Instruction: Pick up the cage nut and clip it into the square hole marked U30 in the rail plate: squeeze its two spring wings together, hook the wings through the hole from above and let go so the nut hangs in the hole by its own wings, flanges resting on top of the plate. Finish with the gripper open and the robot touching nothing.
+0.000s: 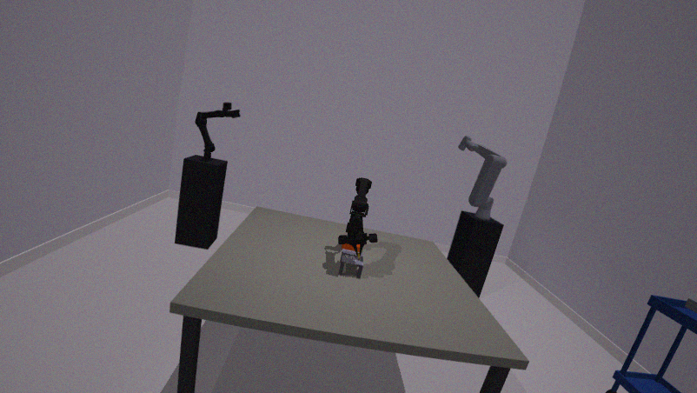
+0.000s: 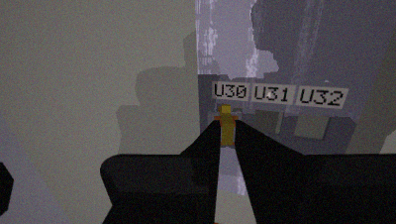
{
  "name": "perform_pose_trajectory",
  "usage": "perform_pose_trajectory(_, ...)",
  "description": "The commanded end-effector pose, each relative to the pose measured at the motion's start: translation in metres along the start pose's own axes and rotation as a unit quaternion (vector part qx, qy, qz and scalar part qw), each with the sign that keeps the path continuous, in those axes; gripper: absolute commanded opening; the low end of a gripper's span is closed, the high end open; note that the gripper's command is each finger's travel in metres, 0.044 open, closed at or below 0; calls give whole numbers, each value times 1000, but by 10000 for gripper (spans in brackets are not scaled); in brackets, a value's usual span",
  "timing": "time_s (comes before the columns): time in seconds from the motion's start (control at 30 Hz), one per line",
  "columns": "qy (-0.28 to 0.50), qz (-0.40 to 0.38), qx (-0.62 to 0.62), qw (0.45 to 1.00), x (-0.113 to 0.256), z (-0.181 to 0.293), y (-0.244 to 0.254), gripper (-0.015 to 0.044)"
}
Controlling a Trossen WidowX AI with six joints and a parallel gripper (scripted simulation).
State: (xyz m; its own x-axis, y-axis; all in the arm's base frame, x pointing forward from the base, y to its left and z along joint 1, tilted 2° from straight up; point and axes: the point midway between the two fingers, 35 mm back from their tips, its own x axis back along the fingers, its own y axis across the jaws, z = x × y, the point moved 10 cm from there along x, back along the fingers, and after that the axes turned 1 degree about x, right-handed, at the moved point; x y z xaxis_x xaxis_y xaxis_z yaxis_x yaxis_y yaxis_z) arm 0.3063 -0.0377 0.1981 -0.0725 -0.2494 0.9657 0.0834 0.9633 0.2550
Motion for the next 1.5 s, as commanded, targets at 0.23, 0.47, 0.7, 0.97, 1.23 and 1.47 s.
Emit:
perform_pose_trajectory(0.23, 0, -12, 2, 1000, 0, 0, -3, 23)
perform_pose_trajectory(0.47, 0, -17, 2, 1000, -1, 0, -4, 23)
perform_pose_trajectory(0.7, -1, -24, 2, 1000, -1, 0, -7, 23)
perform_pose_trajectory(0.97, -1, -33, 2, 999, -1, 0, -9, 23)
perform_pose_trajectory(1.23, -1, -41, 2, 999, -2, 0, -12, 23)
perform_pose_trajectory(1.47, -1, -46, 2, 999, -2, 0, -14, 23)
